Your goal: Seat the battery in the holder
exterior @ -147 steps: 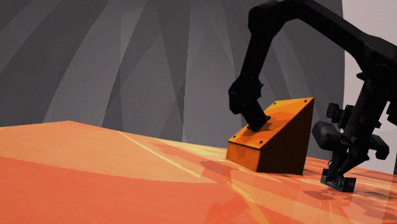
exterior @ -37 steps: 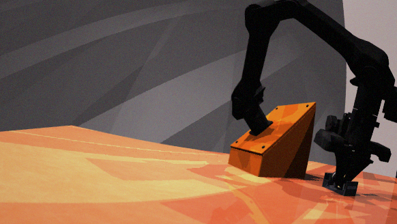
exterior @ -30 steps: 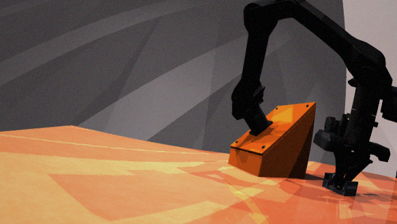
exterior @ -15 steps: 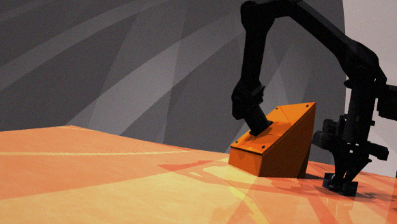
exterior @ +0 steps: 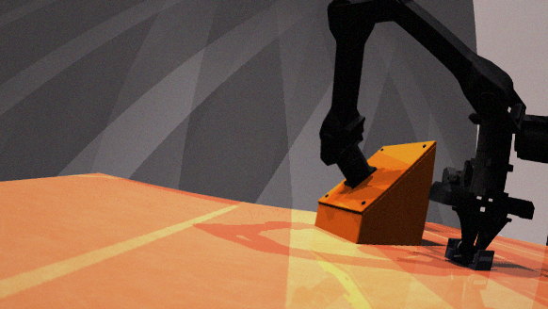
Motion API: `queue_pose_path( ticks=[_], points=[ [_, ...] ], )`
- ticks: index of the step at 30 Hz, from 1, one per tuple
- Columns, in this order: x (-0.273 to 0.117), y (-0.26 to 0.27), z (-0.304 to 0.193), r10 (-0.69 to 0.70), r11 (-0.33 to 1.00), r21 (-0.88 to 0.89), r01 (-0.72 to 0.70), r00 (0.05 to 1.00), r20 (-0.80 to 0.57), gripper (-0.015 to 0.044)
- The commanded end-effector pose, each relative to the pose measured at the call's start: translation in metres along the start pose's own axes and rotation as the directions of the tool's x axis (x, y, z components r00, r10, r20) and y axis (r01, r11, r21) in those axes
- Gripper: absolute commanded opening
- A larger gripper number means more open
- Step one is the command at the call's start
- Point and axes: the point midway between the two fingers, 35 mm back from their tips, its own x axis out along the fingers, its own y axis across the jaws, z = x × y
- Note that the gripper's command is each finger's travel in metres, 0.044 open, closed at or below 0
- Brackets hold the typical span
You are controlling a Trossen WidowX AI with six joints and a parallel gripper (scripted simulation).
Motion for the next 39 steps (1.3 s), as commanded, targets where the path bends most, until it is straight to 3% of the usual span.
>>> queue_pose_path(
  ticks=[1, 39],
  points=[
    [0.0012, 0.0016, -0.0045, 0.004, 1.000, 0.016, -0.003, 0.999, -0.035, 0.0067],
    [0.0040, 0.0034, 0.0011, -0.009, 1.000, 0.021, 0.013, 0.980, -0.199, 0.0067]
  ],
)
